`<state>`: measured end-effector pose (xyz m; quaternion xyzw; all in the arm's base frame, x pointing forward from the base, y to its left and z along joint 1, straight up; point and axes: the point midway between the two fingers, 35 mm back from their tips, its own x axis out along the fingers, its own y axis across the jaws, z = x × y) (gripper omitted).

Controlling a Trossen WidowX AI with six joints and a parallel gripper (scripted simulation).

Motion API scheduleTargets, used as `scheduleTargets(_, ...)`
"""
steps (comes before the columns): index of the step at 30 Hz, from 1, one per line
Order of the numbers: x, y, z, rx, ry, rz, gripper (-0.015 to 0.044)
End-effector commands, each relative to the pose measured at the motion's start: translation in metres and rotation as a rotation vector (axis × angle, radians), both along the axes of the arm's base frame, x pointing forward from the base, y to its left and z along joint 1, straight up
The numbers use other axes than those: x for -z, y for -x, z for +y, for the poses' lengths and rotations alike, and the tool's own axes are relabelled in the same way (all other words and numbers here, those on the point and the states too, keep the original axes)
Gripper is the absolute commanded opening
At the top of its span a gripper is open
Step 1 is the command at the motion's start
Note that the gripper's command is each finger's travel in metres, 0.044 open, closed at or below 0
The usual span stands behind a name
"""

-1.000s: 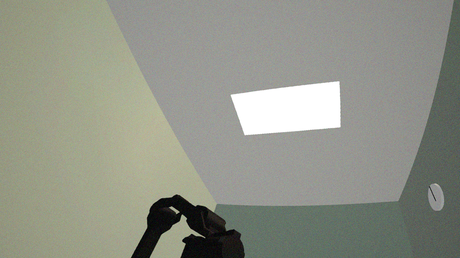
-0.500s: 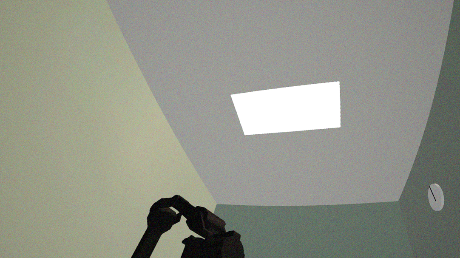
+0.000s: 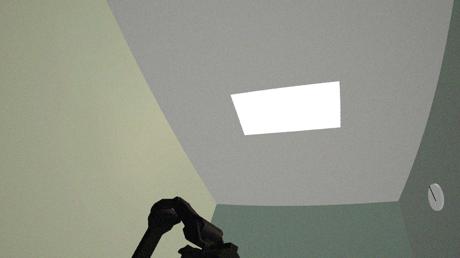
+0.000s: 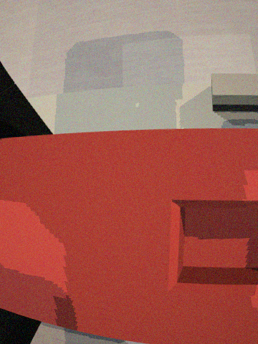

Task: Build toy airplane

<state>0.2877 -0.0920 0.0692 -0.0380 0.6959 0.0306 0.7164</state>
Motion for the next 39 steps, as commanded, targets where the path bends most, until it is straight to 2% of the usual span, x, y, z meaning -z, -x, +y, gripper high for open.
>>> scheduleTargets(1,0.0067,0.0008,-0.0002,-0.003,0.002,0.002,0.0196)
scheduleTargets(8,0.0138,0.0011,-0.0002,-0.003,0.002,0.002,0.0196)
scheduleTargets(14,0.0116,0.0007,0.0001,0.0,-0.001,0.002,0.0156)
scheduleTargets(19,0.0116,0.0007,0.0001,0.0,-0.001,0.002,0.0025)
scheduleTargets(35,0.0116,0.0007,0.0001,0.0,-0.001,0.002,0.044)
scheduleTargets(39,0.0116,0.0007,0.0001,0.0,-0.001,0.002,0.044)
